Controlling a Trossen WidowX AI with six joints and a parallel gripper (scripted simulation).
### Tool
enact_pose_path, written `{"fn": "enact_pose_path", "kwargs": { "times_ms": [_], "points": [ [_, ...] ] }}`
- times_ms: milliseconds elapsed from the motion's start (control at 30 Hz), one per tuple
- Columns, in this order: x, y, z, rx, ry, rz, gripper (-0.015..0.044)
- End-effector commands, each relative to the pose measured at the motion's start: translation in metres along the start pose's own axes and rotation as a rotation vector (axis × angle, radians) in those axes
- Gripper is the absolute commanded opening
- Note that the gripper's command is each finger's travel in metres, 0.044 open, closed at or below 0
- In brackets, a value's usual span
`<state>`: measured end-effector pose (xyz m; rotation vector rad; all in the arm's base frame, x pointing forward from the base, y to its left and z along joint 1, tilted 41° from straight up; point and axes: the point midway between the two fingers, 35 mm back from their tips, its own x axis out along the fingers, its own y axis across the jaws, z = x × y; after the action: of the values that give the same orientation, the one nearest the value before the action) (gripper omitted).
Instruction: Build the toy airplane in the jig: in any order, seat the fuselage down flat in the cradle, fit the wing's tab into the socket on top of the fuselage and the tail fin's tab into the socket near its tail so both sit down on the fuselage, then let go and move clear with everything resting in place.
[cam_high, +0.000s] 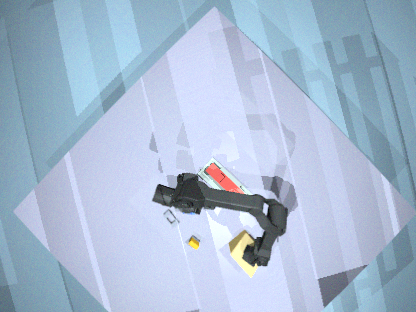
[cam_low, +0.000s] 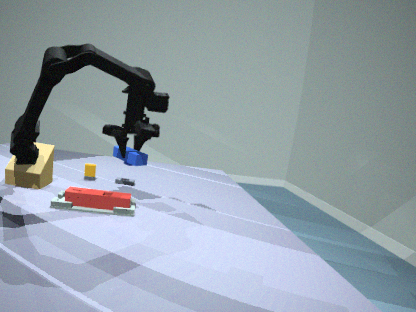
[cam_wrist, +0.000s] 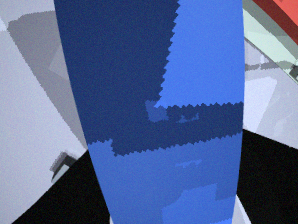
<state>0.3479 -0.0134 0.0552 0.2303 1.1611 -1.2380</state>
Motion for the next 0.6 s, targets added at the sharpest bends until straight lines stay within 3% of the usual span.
{"fn": "enact_pose_path", "kwargs": {
  "times_ms": [0,567],
  "points": [
    [0.001,-0.012,0.011,0.079,-0.007,0.003,0.0],
    [0.011,-0.056,0.043,0.363,-0.017,-0.004,0.0]
  ]
}}
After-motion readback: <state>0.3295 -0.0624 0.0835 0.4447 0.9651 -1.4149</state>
